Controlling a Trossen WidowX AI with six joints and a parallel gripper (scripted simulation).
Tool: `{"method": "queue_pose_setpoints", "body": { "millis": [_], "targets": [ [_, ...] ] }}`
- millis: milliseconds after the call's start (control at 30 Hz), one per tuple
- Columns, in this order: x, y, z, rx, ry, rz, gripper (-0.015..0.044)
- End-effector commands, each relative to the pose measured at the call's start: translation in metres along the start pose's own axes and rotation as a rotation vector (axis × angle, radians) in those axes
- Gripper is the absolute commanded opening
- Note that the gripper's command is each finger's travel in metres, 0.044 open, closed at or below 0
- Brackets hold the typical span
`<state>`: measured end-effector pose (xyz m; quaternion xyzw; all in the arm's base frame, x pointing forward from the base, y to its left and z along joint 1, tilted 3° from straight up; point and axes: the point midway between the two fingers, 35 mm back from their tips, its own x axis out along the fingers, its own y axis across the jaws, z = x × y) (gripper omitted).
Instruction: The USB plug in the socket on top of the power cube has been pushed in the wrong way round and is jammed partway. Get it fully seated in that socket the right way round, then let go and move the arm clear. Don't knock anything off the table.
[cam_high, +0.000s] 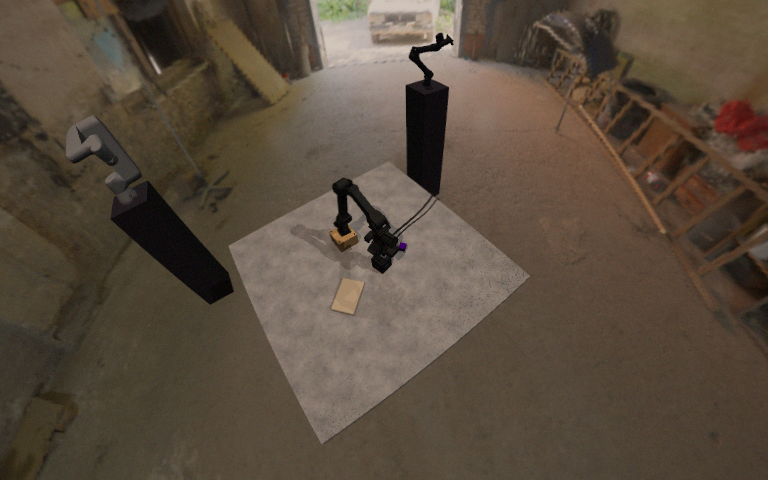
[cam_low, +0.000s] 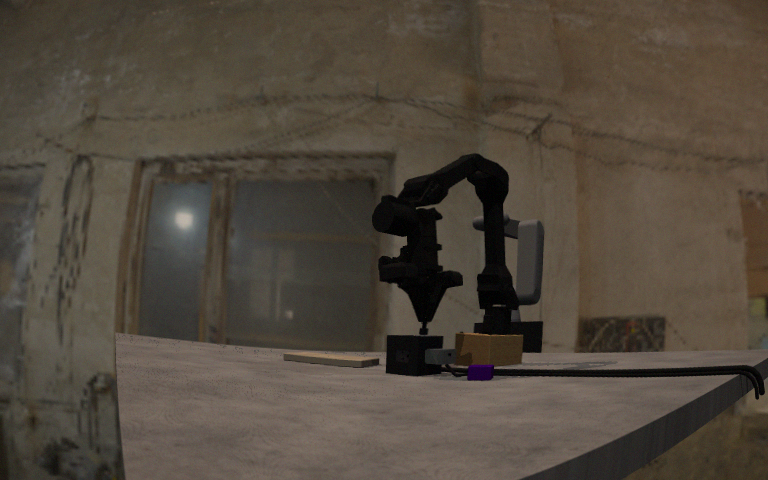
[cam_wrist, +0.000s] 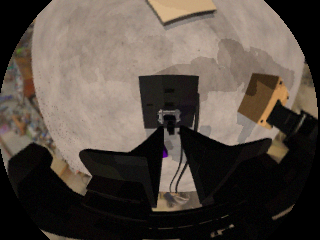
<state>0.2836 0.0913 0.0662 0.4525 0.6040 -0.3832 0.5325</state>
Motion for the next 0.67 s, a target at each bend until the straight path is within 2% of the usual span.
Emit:
{"method": "queue_pose_setpoints", "body": {
  "millis": [0, 633],
  "targets": [
    [0.000, 0.000, 0.000, 0.000, 0.000, 0.000, 0.0095],
    [-0.011, 0.000, -0.001, 0.000, 0.000, 0.000, 0.0095]
  ]
}}
